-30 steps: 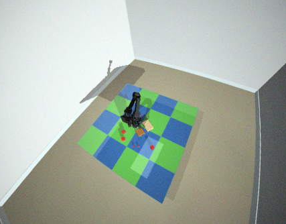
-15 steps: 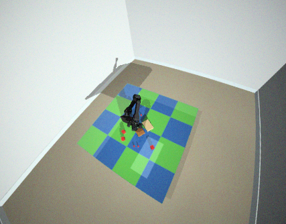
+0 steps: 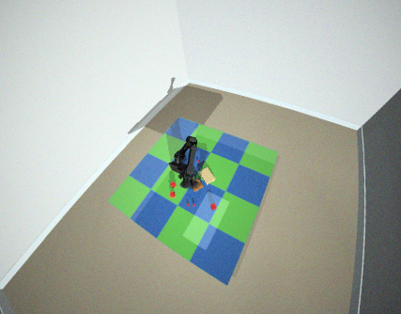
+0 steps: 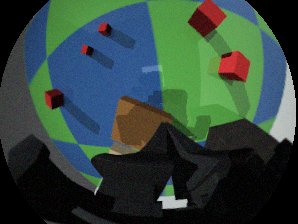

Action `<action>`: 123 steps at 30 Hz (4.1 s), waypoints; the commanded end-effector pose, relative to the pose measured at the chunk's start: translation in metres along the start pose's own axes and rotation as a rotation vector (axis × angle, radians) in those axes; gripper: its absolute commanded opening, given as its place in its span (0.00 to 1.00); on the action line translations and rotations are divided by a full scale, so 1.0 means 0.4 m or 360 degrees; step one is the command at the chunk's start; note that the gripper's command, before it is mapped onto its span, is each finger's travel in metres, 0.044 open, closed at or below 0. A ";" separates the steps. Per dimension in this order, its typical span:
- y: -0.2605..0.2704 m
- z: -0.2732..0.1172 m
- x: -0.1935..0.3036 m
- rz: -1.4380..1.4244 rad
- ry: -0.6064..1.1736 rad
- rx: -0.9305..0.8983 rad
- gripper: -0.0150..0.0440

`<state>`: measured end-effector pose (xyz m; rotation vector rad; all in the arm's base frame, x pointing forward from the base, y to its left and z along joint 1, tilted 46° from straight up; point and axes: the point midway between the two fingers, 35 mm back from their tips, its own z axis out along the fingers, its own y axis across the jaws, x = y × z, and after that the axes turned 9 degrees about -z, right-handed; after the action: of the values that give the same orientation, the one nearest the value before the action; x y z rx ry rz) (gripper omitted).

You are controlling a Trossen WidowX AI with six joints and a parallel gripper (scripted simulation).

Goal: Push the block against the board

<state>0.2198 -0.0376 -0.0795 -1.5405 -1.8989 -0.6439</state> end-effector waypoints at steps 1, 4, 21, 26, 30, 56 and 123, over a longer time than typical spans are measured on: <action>0.009 -0.001 -0.031 0.0202 -0.0012 -0.0007 0.25; 0.014 0.002 -0.052 0.0365 -0.0012 -0.0008 0.25; 0.021 0.146 -0.083 0.0607 -0.0007 -0.0009 0.25; 0.024 0.145 -0.079 0.0607 -0.0008 -0.0009 0.25; 0.032 0.145 -0.069 0.0608 -0.0008 -0.0010 0.25; 0.077 0.146 0.006 0.0608 -0.0006 -0.0010 0.25; 0.028 0.007 -0.075 -0.0463 -0.0014 -0.0005 0.25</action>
<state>0.2343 -0.0552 -0.1041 -1.3716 -2.0761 -0.7225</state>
